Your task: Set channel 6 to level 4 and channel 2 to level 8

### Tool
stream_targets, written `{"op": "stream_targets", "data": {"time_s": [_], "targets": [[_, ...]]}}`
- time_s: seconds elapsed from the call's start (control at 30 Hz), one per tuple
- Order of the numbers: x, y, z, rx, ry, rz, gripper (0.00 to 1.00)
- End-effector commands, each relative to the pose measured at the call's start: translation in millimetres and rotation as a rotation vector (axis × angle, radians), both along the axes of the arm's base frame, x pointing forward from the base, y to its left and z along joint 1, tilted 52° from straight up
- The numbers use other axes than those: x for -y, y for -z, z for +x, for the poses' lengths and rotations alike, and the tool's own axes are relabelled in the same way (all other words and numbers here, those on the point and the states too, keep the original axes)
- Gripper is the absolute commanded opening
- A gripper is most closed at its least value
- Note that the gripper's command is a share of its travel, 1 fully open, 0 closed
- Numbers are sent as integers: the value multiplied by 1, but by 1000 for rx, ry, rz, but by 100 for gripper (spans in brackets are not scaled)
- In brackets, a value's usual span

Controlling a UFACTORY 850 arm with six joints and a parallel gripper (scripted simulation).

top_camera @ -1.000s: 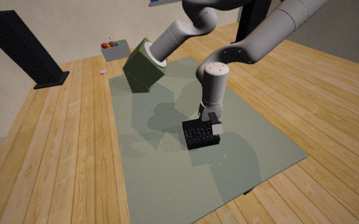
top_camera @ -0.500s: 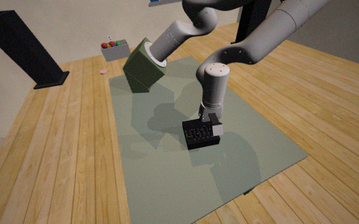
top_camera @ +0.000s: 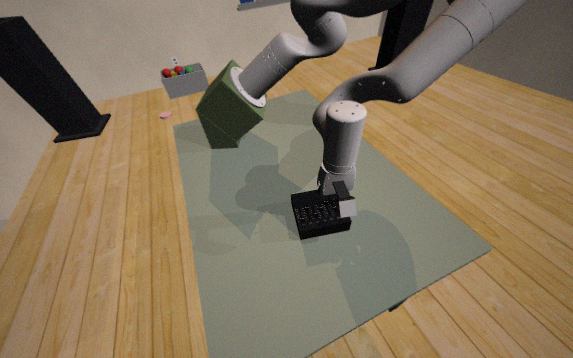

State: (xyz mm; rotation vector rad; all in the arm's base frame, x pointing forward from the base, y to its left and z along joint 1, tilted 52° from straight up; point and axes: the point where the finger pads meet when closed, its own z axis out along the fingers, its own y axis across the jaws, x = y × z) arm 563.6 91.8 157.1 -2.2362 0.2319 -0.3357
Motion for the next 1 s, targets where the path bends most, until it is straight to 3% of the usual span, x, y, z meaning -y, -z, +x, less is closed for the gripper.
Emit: {"op": "stream_targets", "data": {"time_s": [0.0,0.97], "targets": [[0,0,0,1,1,0,0],[-1,1,-5,1,1,0,0]]}}
